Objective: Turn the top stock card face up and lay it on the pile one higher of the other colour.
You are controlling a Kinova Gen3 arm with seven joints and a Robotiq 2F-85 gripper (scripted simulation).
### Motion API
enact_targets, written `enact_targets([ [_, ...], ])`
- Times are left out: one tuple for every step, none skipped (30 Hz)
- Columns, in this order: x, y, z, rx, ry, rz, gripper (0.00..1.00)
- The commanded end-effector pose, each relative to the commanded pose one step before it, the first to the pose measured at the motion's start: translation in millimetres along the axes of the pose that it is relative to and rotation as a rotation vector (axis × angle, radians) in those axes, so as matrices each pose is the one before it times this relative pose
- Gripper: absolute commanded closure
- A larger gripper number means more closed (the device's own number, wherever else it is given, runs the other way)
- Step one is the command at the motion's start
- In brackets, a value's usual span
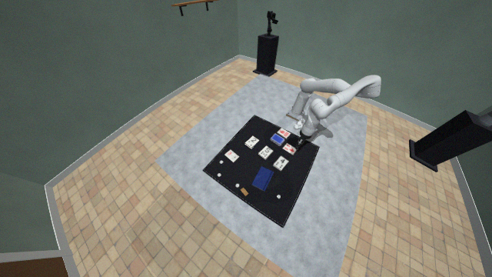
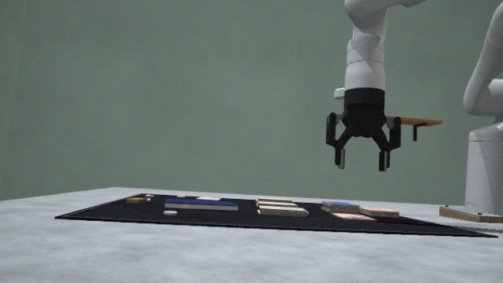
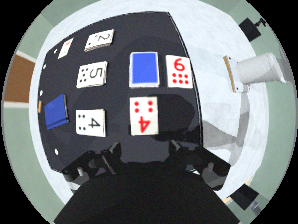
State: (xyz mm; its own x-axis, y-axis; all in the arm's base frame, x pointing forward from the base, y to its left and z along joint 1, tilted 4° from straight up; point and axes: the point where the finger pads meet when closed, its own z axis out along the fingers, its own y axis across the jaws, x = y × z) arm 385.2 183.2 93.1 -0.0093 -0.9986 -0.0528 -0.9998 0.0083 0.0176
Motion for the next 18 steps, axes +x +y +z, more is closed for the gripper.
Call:
enact_targets([
  [0.1, -0.39, -0.69, 0.00121, -0.00232, 0.0008, 0.15],
  [0.01, 0.0, 0.0, 0.0, -0.00056, 0.0, 0.15],
  [0.01, 0.0, 0.0, 0.0, -0.00058, 0.0, 0.15],
  [0.0, 0.0, 0.0, 0.0, 0.0, 0.0, 0.15],
  [0.0, 0.0, 0.0, 0.0, 0.0, 0.0, 0.15],
  [0.01, 0.0, 0.0, 0.0, -0.0006, 0.0, 0.15],
  [0.01, 0.0, 0.0, 0.0, -0.00061, 0.0, 0.15],
  [0.01, 0.0, 0.0, 0.0, -0.00063, 0.0, 0.15],
  [0.01, 0.0, 0.0, 0.0, -0.00064, 0.0, 0.15],
  [0.01, 0.0, 0.0, 0.00001, -0.00065, 0.0, 0.15],
  [0.01, 0.0, 0.0, 0.00001, -0.00065, 0.0, 0.15],
  [0.01, 0.0, 0.0, 0.00001, -0.00066, 0.0, 0.15],
  [0.01, 0.0, 0.0, 0.0, -0.00066, 0.0, 0.15],
  [0.01, 0.0, 0.0, 0.0, -0.00065, 0.0, 0.15],
  [0.01, 0.0, 0.0, 0.0, -0.00065, 0.0, 0.15],
  [0.01, 0.0, 0.0, 0.0, -0.00064, 0.0, 0.15],
  [0.01, 0.0, 0.0, 0.0, -0.00063, 0.0, 0.15],
  [0.01, 0.0, 0.0, 0.0, -0.00061, 0.0, 0.15],
])
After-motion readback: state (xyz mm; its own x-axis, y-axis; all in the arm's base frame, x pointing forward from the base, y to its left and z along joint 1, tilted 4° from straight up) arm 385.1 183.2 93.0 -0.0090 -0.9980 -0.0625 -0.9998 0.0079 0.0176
